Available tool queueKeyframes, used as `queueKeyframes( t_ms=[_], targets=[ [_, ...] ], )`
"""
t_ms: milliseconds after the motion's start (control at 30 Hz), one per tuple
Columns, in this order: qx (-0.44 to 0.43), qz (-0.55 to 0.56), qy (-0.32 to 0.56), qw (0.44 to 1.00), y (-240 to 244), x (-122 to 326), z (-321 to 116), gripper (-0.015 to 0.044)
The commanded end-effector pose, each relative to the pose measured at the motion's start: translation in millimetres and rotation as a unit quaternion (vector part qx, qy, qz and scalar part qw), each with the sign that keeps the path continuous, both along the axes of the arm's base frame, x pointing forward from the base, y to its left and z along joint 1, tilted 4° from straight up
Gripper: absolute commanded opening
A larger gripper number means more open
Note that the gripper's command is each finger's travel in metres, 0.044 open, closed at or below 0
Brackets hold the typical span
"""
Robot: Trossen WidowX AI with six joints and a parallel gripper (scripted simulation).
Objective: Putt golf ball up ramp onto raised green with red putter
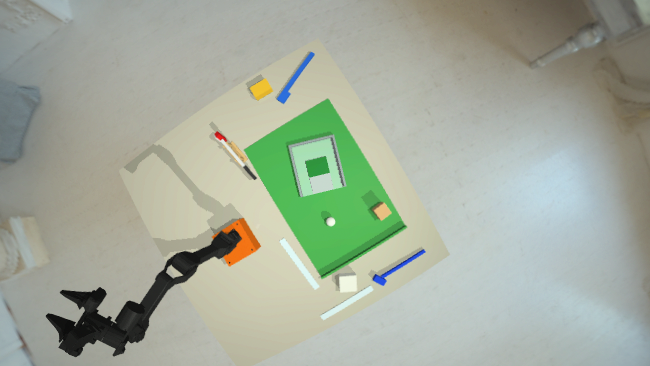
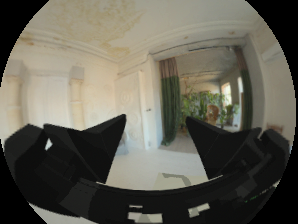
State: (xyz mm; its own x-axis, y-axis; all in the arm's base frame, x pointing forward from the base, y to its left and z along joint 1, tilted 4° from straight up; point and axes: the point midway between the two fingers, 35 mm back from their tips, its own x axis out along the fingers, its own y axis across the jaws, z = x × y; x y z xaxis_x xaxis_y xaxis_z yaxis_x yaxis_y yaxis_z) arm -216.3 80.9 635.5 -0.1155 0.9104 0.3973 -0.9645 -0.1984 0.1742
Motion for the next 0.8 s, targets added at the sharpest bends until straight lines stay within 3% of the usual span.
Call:
queueKeyframes(
  t_ms=[0,467,767],
  targets=[
    [0.002,0.002,-0.001,1.000,-1.3,-1.0,0.2,0.0426],
    [0.146,0.195,-0.098,0.965,-137.0,-58.7,5.3,0.0440],
    [0.258,0.331,-0.132,0.898,-248.3,-56.4,-5.0,0.0440]
  ],
)
